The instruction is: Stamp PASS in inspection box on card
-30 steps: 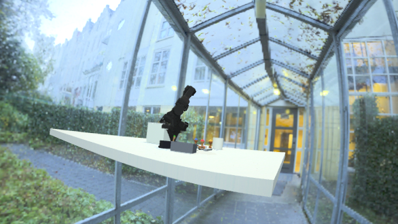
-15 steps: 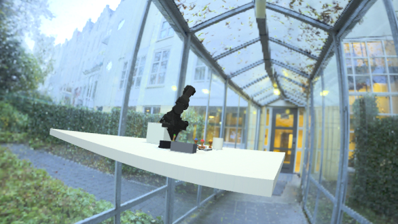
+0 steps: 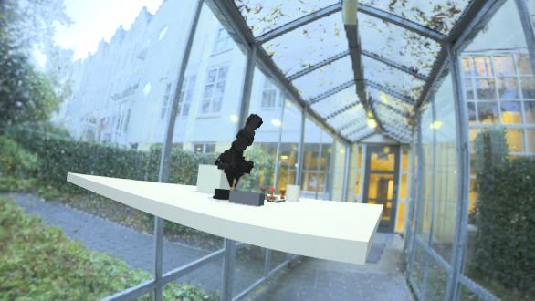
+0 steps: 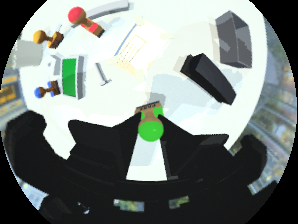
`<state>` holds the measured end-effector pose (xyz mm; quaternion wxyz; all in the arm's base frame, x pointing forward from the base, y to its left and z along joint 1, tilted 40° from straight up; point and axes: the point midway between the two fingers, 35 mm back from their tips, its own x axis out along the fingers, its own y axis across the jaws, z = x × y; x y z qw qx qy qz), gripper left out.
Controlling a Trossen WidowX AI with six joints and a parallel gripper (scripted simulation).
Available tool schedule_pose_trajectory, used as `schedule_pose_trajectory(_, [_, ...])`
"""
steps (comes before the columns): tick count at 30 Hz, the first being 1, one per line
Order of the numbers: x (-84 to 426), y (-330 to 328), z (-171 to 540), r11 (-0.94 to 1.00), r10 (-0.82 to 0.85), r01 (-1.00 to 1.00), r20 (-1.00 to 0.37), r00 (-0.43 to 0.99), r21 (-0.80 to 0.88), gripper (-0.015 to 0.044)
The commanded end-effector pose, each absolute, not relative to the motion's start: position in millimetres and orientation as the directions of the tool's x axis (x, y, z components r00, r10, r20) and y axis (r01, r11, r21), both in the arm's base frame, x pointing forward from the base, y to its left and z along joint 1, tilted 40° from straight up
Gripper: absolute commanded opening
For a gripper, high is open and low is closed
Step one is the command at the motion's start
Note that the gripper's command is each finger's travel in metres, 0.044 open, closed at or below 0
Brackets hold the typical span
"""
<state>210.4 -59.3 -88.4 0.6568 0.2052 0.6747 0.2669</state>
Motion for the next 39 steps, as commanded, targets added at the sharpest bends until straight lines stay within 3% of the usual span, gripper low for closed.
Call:
schedule_pose_trajectory(1, [210.0,-61.1,-87.1,0.775,0.624,-0.079,-0.779,-0.057,0.627,0.0])
schedule_pose_trajectory(39, [210.7,-72.7,-72.9,0.776,0.623,-0.078,-0.78,-0.058,0.625,0.0])
